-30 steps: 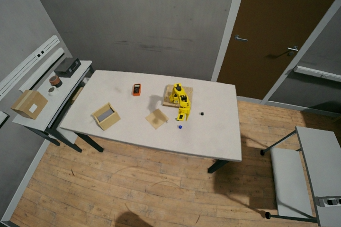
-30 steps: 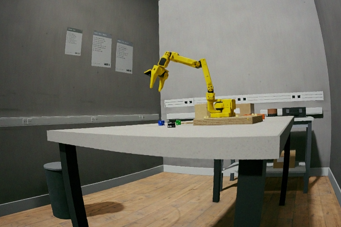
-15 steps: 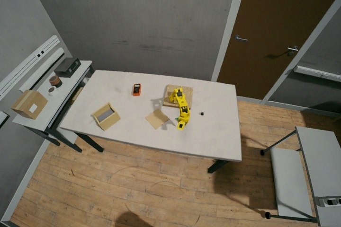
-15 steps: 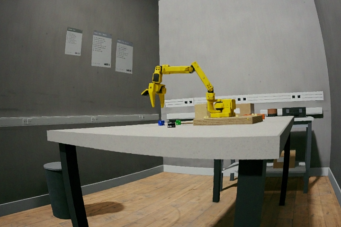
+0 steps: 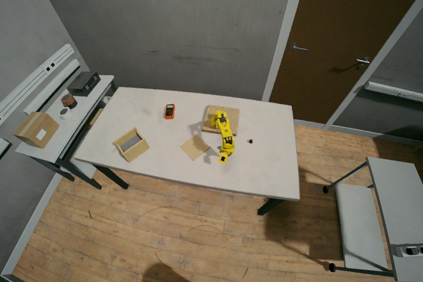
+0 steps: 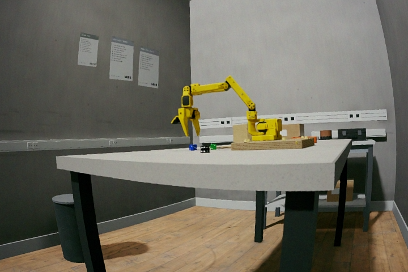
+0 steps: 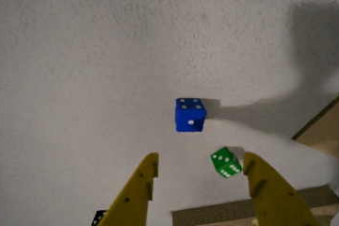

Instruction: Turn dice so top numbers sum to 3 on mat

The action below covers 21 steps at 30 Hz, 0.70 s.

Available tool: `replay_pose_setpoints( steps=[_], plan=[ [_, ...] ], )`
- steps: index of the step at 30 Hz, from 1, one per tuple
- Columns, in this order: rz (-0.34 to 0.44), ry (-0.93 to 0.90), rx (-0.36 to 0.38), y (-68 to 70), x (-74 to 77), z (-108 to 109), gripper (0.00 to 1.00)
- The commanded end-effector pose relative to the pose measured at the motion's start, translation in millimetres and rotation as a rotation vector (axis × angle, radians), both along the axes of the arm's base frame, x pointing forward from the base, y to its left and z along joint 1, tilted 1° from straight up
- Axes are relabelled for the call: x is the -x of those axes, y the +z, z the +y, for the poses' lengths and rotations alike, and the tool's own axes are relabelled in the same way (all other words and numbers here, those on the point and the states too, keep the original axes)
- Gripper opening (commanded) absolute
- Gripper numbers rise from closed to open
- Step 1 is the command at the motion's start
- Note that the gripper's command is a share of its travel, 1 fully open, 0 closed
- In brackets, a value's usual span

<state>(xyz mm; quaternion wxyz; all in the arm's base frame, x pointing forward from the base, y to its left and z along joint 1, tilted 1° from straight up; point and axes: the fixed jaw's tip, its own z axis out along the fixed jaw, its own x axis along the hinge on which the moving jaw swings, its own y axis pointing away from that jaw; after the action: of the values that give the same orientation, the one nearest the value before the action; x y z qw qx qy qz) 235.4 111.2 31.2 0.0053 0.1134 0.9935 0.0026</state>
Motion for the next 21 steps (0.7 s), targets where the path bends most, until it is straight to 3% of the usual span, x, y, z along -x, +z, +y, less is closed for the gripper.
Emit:
replay_pose_setpoints(
  steps=[1, 21],
  plan=[
    [0.019, -0.017, 0.007, -2.9, 0.8, -2.2, 0.28],
    [0.019, -0.017, 0.007, -6.4, 0.5, -2.0, 0.28]
  ],
)
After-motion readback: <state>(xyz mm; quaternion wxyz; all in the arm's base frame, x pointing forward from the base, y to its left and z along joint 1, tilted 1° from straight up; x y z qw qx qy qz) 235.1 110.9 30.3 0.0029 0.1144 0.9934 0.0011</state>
